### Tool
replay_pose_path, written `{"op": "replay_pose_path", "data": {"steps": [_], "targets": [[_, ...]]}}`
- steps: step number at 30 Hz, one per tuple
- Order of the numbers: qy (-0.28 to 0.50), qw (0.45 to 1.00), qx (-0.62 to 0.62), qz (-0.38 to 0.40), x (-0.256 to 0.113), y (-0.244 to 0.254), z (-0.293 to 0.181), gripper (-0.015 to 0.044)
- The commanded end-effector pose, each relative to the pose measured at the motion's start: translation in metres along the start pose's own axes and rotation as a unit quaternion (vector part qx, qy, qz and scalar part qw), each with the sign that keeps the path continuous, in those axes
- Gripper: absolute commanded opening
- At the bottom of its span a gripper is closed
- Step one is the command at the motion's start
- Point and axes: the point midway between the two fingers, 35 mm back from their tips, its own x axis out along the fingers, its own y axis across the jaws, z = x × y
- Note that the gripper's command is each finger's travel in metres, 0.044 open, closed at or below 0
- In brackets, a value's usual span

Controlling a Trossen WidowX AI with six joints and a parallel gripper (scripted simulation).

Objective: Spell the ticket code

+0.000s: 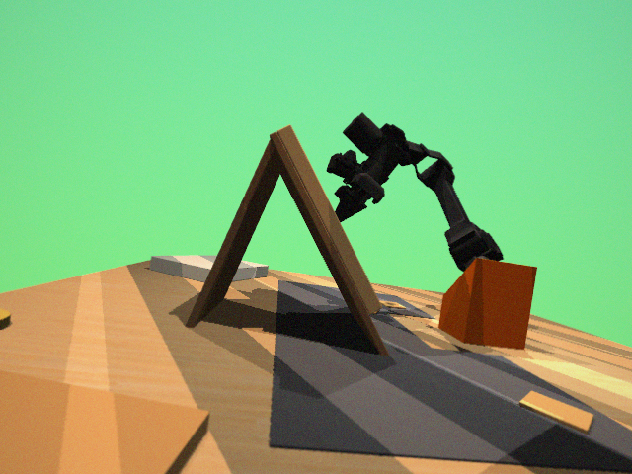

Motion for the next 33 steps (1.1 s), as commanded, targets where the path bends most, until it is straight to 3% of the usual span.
{"op": "replay_pose_path", "data": {"steps": [1, 33], "targets": [[0.140, 0.990, 0.029, -0.020, -0.0062, -0.0327, 0.0072, 0.0000], [0.143, 0.989, 0.029, -0.021, 0.0030, -0.0330, 0.0109, 0.0000]]}}
